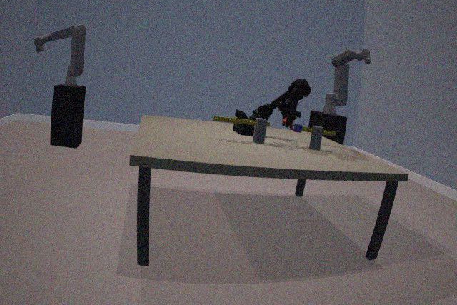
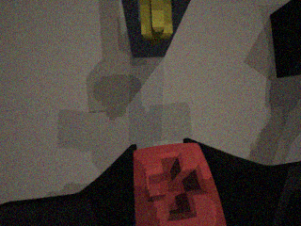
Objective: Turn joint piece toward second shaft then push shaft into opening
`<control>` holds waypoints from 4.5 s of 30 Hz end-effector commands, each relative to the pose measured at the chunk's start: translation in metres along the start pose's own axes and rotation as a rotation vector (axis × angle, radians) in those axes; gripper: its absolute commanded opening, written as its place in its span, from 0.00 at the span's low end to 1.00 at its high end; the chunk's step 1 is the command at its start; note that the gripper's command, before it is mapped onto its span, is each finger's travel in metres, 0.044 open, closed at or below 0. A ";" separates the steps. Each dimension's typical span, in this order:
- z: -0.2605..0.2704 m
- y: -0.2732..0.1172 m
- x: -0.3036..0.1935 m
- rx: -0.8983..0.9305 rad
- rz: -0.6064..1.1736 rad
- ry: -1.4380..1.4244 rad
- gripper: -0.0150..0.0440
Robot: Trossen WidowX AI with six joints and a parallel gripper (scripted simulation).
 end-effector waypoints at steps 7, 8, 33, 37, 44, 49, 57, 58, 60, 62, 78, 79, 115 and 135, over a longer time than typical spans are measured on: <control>0.000 0.000 0.000 0.000 0.004 0.004 0.56; 0.000 0.000 0.000 0.000 0.004 0.004 0.56; 0.000 0.000 0.000 0.000 0.000 0.000 0.33; 0.000 0.000 0.000 0.000 0.000 0.000 0.25; 0.001 0.003 0.008 -0.007 0.065 0.004 0.25; 0.002 0.008 0.020 -0.014 0.157 0.008 0.25; 0.003 0.017 0.035 -0.026 0.289 0.012 0.25; 0.003 0.018 0.036 -0.027 0.305 0.012 0.25; 0.003 0.021 0.040 -0.030 0.338 0.013 0.25; 0.003 0.023 0.043 -0.033 0.371 0.014 0.25; 0.004 0.031 0.052 -0.040 0.467 0.008 0.25; 0.004 0.031 0.052 -0.040 0.467 0.008 0.25; 0.004 0.031 0.052 -0.040 0.466 0.006 0.95; 0.004 0.019 0.038 -0.056 0.318 -0.007 1.00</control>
Point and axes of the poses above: the point midway between the two fingers, 35 mm back from their tips, its own y axis out along the fingers, its own z axis across the jaws, x = y × z, the point moved 10 cm from there along -y, back along the fingers, and after that the axes turned 4 degrees about y, right-handed, at the moved point
